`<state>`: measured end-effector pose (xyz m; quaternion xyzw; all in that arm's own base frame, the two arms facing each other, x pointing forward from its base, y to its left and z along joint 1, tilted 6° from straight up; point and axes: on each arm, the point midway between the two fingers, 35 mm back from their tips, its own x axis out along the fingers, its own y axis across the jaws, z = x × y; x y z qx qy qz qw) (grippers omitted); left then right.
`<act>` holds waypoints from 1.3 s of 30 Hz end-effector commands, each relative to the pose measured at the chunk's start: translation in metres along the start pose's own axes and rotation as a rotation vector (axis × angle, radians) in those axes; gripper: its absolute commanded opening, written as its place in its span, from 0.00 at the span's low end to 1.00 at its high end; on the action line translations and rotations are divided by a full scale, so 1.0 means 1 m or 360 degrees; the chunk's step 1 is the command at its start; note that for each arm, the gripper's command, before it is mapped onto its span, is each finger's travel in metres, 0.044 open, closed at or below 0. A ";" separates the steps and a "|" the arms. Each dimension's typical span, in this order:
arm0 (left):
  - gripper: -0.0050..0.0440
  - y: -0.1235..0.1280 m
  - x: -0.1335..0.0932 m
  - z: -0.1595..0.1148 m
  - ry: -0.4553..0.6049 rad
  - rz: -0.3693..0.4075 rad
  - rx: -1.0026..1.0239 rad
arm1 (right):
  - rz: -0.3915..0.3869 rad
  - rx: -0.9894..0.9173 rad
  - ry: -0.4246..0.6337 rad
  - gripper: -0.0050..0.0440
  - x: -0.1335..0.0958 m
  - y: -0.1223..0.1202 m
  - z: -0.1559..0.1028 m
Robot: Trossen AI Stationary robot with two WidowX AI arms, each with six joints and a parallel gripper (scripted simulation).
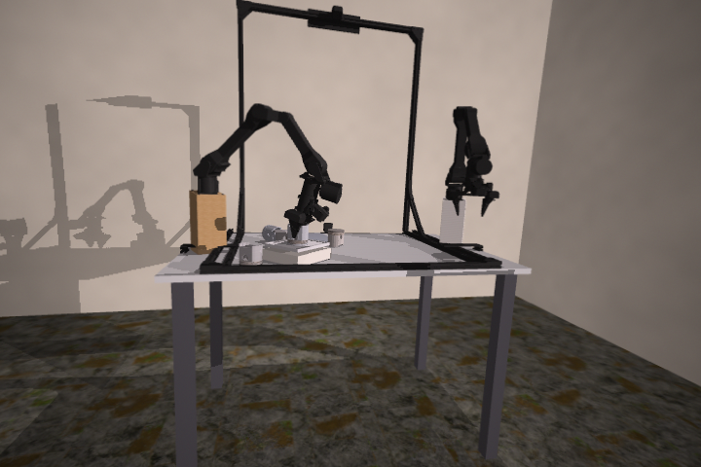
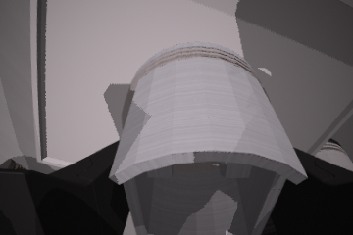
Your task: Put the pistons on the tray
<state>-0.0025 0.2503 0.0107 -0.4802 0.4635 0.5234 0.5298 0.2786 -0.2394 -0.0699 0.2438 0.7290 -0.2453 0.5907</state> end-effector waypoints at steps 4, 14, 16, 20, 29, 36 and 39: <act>1.00 0.000 0.000 0.000 0.0000 -0.0002 0.0001 | 0.0004 -0.0005 0.0010 0.43 -0.010 0.000 -0.005; 1.00 0.000 0.000 0.000 0.0000 -0.0002 0.0001 | 0.0004 -0.0005 0.0010 0.43 -0.024 0.000 -0.009; 1.00 0.000 0.000 0.000 0.0000 -0.0002 0.0001 | 0.0004 -0.0005 0.0010 0.43 -0.028 0.000 -0.010; 1.00 0.000 0.000 0.000 0.0000 -0.0002 0.0001 | 0.0004 -0.0005 0.0010 0.43 -0.034 0.000 -0.012; 1.00 0.000 0.000 0.000 0.0000 -0.0002 0.0001 | 0.0004 -0.0005 0.0010 0.43 -0.045 0.000 -0.015; 1.00 0.000 0.000 0.000 0.0000 -0.0002 0.0001 | 0.0004 -0.0005 0.0010 0.43 -0.056 0.000 -0.018; 1.00 0.000 0.000 0.000 0.0000 -0.0002 0.0001 | 0.0004 -0.0005 0.0010 0.43 -0.058 0.000 -0.018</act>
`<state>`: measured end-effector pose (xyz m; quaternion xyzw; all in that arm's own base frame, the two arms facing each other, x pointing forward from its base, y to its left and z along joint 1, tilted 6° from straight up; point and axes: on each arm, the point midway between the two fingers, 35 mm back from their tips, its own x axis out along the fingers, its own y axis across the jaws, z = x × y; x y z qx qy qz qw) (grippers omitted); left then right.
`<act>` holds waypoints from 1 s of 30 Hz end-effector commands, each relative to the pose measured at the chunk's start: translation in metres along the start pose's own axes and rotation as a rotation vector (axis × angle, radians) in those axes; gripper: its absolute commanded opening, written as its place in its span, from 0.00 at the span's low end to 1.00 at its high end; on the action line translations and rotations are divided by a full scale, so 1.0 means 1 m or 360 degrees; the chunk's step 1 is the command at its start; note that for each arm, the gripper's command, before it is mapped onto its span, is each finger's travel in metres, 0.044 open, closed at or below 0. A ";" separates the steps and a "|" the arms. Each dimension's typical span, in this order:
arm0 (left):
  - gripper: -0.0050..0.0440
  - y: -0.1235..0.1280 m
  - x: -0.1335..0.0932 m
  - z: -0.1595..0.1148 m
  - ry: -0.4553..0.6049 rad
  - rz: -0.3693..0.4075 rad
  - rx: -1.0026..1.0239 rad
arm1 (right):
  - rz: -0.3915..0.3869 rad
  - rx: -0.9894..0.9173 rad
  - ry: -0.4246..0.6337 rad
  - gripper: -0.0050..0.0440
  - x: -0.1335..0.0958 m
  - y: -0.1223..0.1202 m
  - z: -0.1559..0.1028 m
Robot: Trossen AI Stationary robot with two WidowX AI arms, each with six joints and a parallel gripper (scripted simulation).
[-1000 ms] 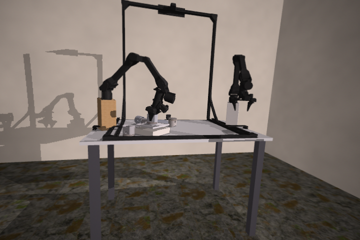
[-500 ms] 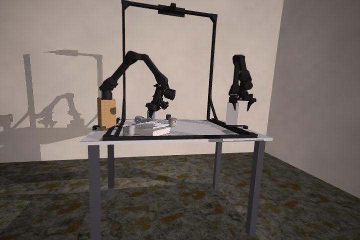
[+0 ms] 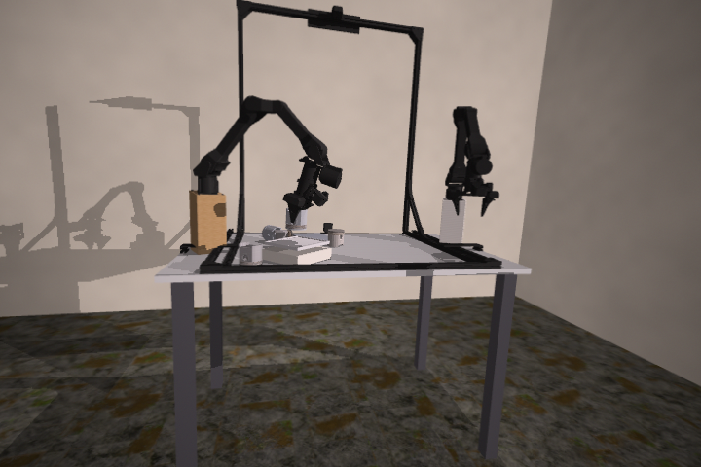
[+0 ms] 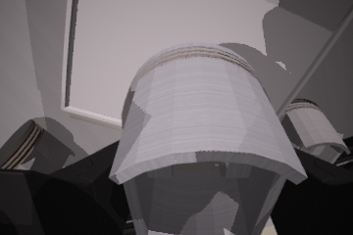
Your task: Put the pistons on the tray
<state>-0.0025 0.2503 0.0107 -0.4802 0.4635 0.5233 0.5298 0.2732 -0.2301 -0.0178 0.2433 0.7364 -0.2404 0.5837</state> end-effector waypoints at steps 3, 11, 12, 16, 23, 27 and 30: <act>1.00 0.000 0.000 0.000 0.0000 -0.0002 0.0001 | 0.0007 0.0007 -0.0024 0.43 -0.013 0.000 -0.001; 1.00 0.000 0.000 0.000 0.0000 -0.0002 0.0001 | 0.0006 0.0008 -0.0033 0.43 -0.024 0.000 -0.002; 1.00 0.000 0.000 0.000 0.0000 -0.0002 0.0001 | 0.0006 0.0008 -0.0035 0.43 -0.024 0.000 -0.002; 1.00 0.000 0.000 0.000 0.0000 -0.0002 0.0001 | 0.0006 0.0010 -0.0042 0.43 -0.026 0.000 -0.002; 1.00 0.000 0.000 0.000 0.0000 -0.0002 0.0001 | 0.0007 0.0012 -0.0098 0.43 -0.029 0.000 -0.006; 1.00 0.000 0.000 0.000 0.0000 -0.0002 0.0001 | 0.0006 0.0009 -0.0268 0.43 -0.024 0.000 -0.026; 1.00 0.000 0.000 0.000 0.0000 -0.0002 0.0001 | 0.0005 0.0006 -0.0395 0.43 -0.021 0.000 -0.040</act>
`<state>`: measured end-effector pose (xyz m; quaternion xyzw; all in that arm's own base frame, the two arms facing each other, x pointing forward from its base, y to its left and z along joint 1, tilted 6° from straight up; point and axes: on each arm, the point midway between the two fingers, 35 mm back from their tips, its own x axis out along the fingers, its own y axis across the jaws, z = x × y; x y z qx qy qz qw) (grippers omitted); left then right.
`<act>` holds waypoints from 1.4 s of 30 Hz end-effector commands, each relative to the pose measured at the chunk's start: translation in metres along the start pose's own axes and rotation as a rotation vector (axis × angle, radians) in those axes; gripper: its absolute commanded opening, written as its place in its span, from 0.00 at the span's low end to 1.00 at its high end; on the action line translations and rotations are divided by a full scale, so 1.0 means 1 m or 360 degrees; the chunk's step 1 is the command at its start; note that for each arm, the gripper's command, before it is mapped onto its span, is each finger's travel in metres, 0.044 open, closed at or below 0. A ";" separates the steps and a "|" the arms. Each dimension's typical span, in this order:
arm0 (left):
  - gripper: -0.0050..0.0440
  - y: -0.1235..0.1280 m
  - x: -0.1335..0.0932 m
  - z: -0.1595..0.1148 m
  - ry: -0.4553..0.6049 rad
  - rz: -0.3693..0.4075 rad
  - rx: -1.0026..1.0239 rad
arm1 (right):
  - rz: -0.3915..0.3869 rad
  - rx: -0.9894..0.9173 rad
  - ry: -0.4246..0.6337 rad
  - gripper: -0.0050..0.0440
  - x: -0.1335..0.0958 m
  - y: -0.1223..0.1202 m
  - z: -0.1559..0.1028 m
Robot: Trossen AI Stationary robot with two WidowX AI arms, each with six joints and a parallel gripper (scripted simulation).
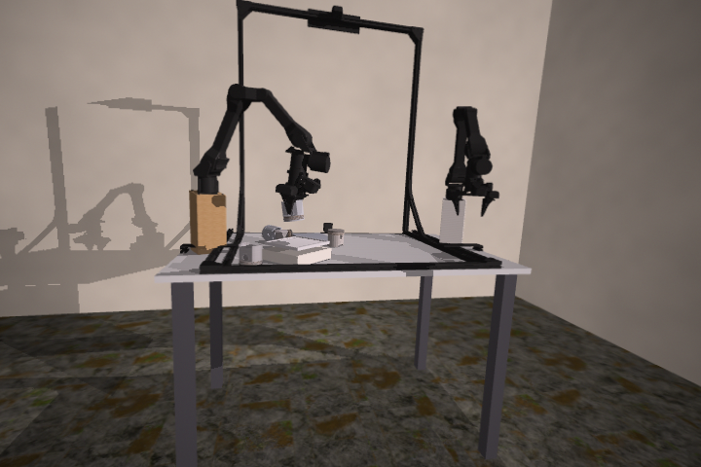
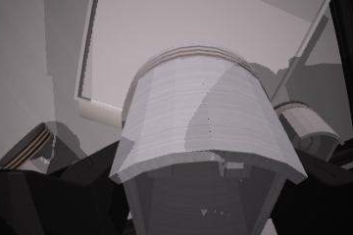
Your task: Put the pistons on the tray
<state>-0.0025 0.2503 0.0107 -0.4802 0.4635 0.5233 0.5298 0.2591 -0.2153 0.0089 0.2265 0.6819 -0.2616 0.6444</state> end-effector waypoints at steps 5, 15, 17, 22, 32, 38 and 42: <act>1.00 0.000 0.000 0.000 0.0000 -0.0002 0.0001 | -0.0004 -0.0010 -0.0199 0.43 -0.001 0.000 -0.030; 1.00 0.000 0.000 0.000 0.0000 -0.0002 0.0001 | -0.0020 -0.0265 -0.0198 0.43 0.000 0.030 -0.046; 1.00 0.000 0.000 0.000 0.0000 -0.0002 0.0001 | -0.0025 -0.0349 -0.0197 0.43 0.000 0.040 -0.046; 1.00 0.000 0.000 0.000 0.0000 -0.0002 0.0001 | -0.0033 -0.0476 -0.0196 0.43 0.000 0.055 -0.046; 1.00 0.000 0.000 0.000 0.0000 -0.0002 0.0001 | -0.0060 -0.0900 -0.0192 0.43 0.000 0.105 -0.047; 1.00 0.000 0.000 0.000 0.0000 -0.0002 0.0001 | -0.0070 -0.1070 -0.0190 0.43 0.000 0.125 -0.047; 1.00 0.000 0.000 0.000 0.0000 -0.0002 0.0001 | -0.0081 -0.1239 -0.0187 0.43 0.000 0.145 -0.047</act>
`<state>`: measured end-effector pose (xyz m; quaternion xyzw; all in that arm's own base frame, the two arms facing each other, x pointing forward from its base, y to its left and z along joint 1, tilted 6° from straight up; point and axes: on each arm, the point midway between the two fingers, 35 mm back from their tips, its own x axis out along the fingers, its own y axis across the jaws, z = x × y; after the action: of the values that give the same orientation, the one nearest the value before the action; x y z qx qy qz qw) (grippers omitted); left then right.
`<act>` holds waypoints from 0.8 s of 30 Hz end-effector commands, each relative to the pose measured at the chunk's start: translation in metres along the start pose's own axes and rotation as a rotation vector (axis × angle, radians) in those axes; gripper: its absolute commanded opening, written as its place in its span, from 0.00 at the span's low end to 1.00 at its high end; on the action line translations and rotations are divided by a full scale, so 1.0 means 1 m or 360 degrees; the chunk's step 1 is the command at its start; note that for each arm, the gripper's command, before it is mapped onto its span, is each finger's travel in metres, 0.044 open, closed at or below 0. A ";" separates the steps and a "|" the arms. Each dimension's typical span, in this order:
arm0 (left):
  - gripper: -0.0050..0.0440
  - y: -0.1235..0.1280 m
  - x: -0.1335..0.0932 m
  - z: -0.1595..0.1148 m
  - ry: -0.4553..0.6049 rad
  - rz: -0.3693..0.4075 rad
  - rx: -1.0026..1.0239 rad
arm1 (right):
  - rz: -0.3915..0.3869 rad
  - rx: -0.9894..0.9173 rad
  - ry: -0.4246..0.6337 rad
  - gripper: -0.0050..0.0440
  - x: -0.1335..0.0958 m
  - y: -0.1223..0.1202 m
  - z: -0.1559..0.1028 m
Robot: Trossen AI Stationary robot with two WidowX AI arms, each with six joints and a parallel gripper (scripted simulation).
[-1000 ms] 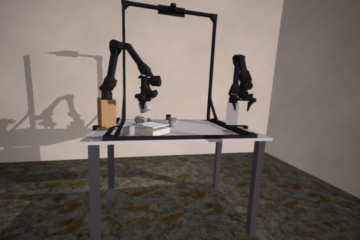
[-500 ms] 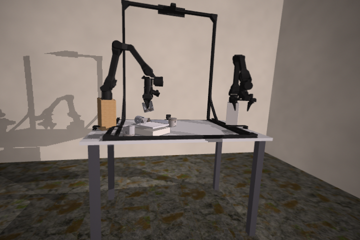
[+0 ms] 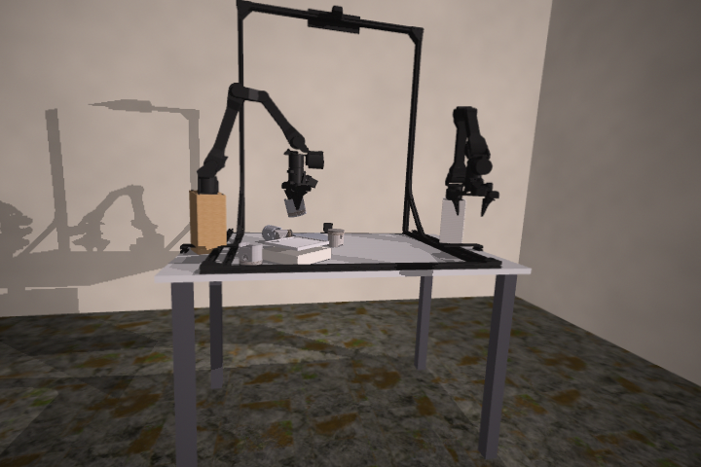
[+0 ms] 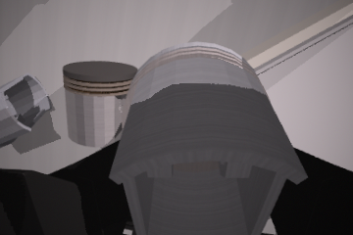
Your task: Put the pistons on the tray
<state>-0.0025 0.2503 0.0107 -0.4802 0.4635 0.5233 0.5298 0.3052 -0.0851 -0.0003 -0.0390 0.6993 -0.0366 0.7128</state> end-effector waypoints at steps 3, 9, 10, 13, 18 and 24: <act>1.00 0.000 0.000 0.000 0.0000 -0.0002 0.0001 | -0.0007 -0.0246 -0.0012 0.43 -0.002 0.021 0.022; 1.00 0.000 0.000 0.000 0.0000 -0.0002 0.0001 | -0.0007 -0.0367 -0.0011 0.43 -0.002 0.044 0.041; 1.00 0.000 0.000 0.000 0.0000 -0.0002 0.0001 | -0.0007 -0.0367 -0.0011 0.43 -0.002 0.048 0.044; 1.00 0.000 0.000 0.000 0.0000 -0.0002 0.0001 | -0.0007 -0.0367 -0.0011 0.43 -0.002 0.052 0.047; 1.00 0.000 0.000 0.000 0.0000 -0.0002 0.0001 | -0.0007 -0.0367 -0.0011 0.43 -0.002 0.071 0.064; 1.00 0.000 0.000 0.000 0.0000 -0.0002 0.0001 | -0.0007 -0.0367 -0.0011 0.43 -0.002 0.094 0.083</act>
<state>-0.0025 0.2503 0.0107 -0.4802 0.4635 0.5233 0.5299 0.3756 -0.0032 -0.0077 -0.1212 0.6989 0.0443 0.7035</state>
